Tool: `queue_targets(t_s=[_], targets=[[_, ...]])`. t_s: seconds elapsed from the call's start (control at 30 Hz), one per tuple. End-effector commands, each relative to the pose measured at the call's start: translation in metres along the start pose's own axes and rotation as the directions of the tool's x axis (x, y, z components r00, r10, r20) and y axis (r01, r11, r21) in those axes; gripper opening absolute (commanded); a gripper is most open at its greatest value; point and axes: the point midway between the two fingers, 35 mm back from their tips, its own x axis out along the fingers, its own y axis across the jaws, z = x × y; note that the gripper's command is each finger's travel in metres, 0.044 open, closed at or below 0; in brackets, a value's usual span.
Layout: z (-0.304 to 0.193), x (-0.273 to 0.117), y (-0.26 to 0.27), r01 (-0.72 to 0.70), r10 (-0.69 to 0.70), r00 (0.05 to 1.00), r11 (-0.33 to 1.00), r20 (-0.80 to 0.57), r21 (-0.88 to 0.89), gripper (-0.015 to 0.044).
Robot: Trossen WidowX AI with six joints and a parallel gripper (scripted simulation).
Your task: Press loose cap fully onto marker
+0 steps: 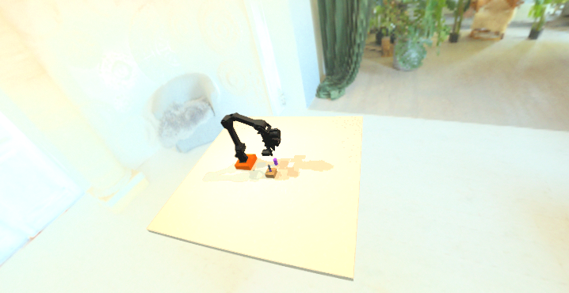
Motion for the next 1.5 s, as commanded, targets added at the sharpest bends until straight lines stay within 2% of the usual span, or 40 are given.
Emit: queue_targets(t_s=[0.0, 0.17, 0.3, 1.47], targets=[[-0.005, -0.004, 0.007, 0.056, -0.057, 0.997, 0.998, -0.057, -0.027, 0.0238], [0.0, -0.002, 0.006, 0.056, -0.058, 0.997, 0.998, -0.056, -0.027, 0.0238], [-0.002, 0.029, 0.004, 0.056, -0.058, 0.997, 0.998, -0.056, -0.027, 0.0238], [-0.006, 0.082, 0.002, 0.056, -0.058, 0.997, 0.998, -0.057, -0.027, 0.0238]])
